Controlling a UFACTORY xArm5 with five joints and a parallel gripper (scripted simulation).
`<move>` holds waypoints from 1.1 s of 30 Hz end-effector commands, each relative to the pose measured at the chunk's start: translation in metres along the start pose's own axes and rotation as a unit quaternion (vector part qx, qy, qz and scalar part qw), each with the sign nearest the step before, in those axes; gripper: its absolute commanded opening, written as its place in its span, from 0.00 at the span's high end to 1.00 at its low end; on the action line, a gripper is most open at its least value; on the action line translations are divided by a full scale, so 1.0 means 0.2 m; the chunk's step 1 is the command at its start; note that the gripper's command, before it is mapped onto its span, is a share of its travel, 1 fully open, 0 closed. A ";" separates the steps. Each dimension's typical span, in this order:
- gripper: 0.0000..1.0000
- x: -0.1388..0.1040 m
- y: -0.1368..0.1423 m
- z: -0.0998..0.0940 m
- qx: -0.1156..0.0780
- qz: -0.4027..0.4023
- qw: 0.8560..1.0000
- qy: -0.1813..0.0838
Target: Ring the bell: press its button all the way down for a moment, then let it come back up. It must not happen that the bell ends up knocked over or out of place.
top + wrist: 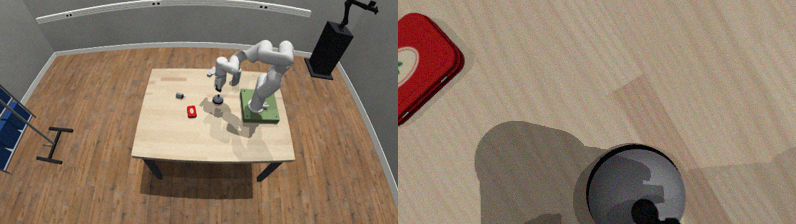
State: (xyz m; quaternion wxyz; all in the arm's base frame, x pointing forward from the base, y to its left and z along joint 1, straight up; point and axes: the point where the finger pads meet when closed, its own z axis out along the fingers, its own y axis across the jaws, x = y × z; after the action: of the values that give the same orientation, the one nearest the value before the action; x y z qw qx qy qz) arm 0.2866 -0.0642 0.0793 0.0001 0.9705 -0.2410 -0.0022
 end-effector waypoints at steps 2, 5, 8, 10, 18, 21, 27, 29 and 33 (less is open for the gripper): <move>1.00 0.00 0.00 -0.07 0.000 0.000 1.000 0.002; 1.00 0.00 0.00 -0.09 0.000 0.000 1.000 0.002; 1.00 0.00 0.00 -0.10 0.000 0.000 1.000 0.002; 1.00 0.00 0.00 -0.10 0.000 0.000 1.000 0.002; 1.00 0.00 0.00 -0.10 0.000 0.000 1.000 0.002; 1.00 0.00 0.00 -0.10 0.000 0.000 1.000 0.002; 1.00 0.00 0.00 -0.10 0.000 0.000 1.000 0.002; 1.00 0.00 0.00 -0.10 0.000 0.000 1.000 0.002; 1.00 0.00 0.00 -0.10 0.000 0.000 1.000 0.002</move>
State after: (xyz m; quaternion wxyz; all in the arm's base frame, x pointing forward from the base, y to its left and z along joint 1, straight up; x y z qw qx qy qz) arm 0.2863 -0.0642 0.0985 0.0001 0.9705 -0.2410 -0.0023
